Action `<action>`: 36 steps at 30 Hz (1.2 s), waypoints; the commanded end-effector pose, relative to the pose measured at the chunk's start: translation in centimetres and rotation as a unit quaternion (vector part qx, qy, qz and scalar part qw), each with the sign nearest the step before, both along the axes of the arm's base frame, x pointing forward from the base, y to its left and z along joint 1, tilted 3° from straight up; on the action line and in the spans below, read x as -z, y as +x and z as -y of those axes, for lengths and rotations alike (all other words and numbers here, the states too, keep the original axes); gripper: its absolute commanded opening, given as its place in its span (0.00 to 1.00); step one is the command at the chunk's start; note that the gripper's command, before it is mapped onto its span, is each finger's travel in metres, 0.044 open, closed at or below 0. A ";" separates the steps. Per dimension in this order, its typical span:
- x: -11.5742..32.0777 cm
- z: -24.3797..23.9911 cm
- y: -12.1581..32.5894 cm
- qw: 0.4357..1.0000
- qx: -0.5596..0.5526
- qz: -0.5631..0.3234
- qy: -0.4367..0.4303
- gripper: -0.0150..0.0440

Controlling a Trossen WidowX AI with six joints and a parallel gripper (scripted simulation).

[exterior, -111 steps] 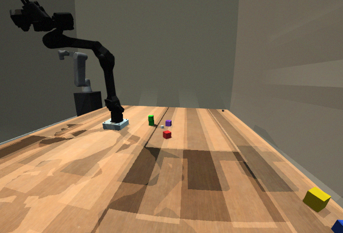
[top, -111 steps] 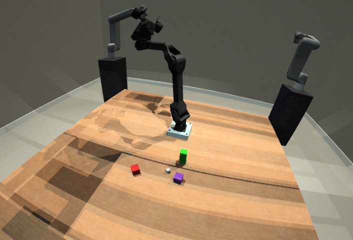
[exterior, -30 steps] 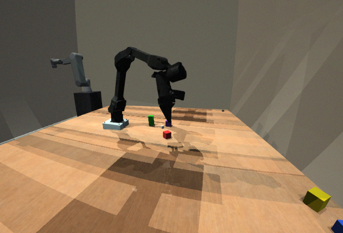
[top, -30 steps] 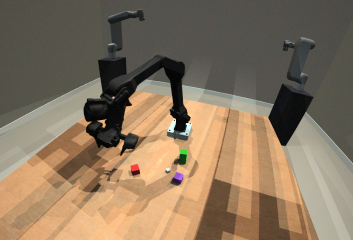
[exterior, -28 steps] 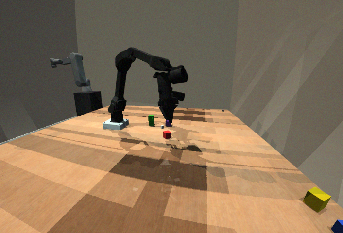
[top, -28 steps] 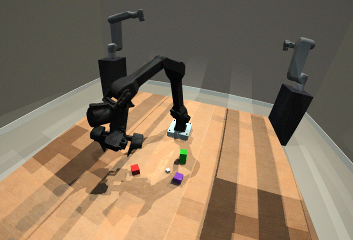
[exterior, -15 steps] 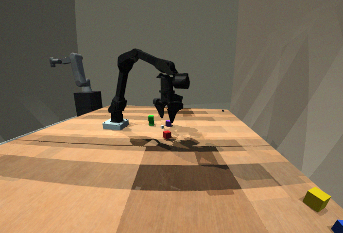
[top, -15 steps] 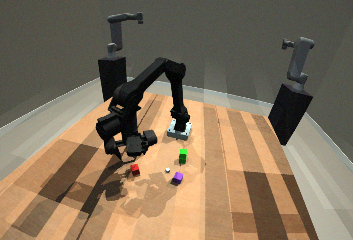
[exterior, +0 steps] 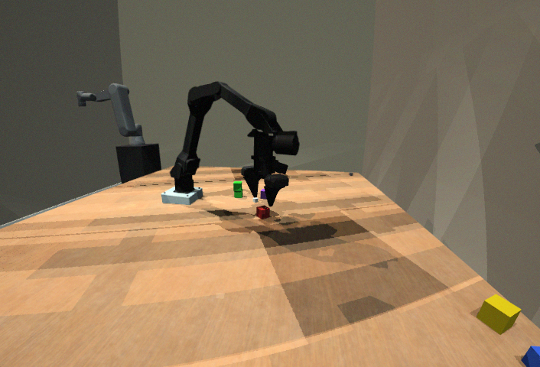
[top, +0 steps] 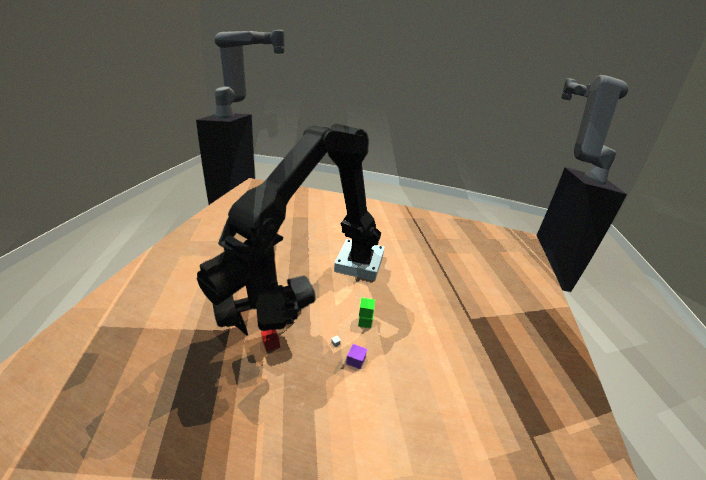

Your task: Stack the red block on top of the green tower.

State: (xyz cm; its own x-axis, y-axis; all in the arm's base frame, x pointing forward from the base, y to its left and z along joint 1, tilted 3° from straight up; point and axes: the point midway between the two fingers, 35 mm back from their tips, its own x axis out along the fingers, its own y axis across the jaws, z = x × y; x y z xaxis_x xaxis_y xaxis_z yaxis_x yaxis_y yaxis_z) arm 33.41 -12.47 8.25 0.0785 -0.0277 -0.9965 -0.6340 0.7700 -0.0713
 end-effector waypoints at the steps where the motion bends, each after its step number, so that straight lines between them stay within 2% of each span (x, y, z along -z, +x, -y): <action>1: 0.6 -0.1 0.1 1.000 -0.003 0.004 0.001 1.00; 36: 4.7 0.0 0.4 1.000 -0.003 0.003 0.001 1.00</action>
State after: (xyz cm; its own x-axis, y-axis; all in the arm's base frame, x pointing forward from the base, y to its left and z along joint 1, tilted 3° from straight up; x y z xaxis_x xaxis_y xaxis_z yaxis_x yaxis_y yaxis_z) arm 33.83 -12.60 3.73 0.0840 -0.0295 -0.9960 -0.6345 0.7691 -0.0763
